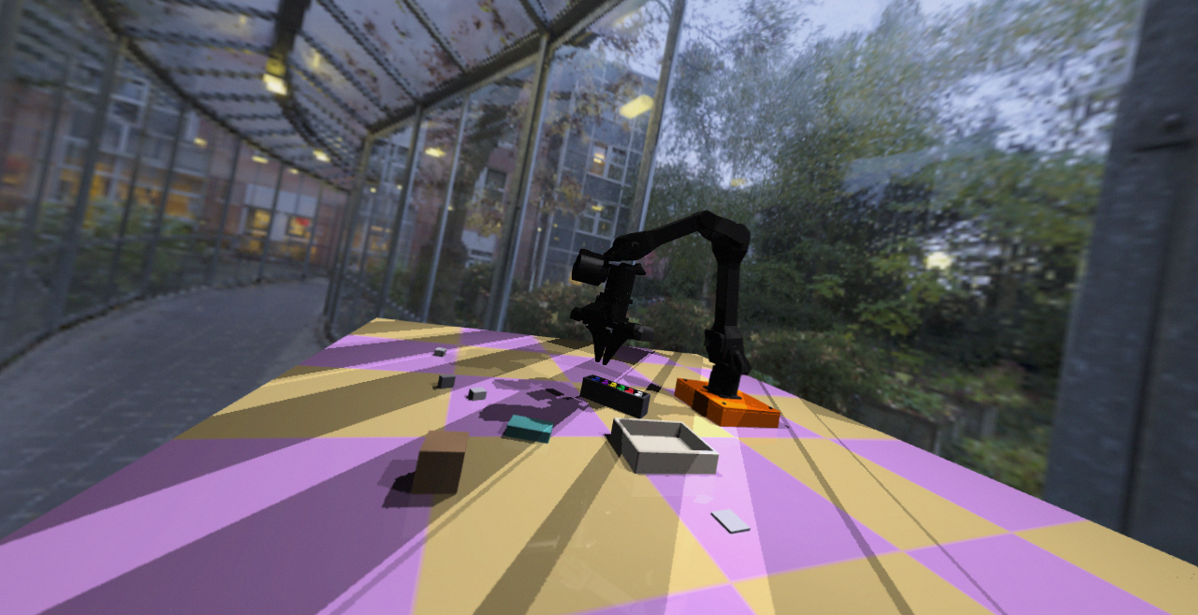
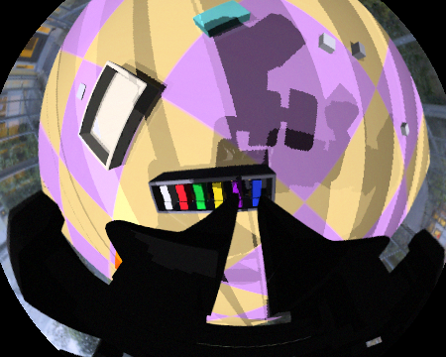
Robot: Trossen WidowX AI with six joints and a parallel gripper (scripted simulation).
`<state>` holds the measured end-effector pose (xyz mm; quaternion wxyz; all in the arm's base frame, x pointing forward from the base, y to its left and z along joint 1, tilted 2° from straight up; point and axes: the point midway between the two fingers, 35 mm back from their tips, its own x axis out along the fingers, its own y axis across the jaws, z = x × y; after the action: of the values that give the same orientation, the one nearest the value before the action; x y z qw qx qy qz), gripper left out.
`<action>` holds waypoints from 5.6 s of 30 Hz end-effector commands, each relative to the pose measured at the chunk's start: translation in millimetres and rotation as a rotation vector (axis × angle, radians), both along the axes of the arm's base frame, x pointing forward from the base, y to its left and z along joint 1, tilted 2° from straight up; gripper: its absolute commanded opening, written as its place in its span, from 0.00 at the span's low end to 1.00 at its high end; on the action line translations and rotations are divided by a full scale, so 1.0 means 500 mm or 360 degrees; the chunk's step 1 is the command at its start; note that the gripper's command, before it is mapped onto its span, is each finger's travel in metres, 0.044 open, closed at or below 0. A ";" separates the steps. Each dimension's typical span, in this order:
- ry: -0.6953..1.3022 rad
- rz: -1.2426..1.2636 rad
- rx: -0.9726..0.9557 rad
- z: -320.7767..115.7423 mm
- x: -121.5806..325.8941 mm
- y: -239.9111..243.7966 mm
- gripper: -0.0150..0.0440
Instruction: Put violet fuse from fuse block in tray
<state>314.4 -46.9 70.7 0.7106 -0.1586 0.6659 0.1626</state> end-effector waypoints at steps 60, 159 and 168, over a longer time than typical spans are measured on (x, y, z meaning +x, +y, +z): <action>0.0088 0.0299 -0.0013 -0.074 -0.029 -0.005 0.38; 0.0088 0.0299 -0.0012 -0.020 -0.028 -0.005 0.25; 0.0088 0.0299 -0.0012 -0.011 -0.029 -0.005 0.25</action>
<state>300.5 -48.8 63.1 0.6741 -0.2169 0.6669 0.2318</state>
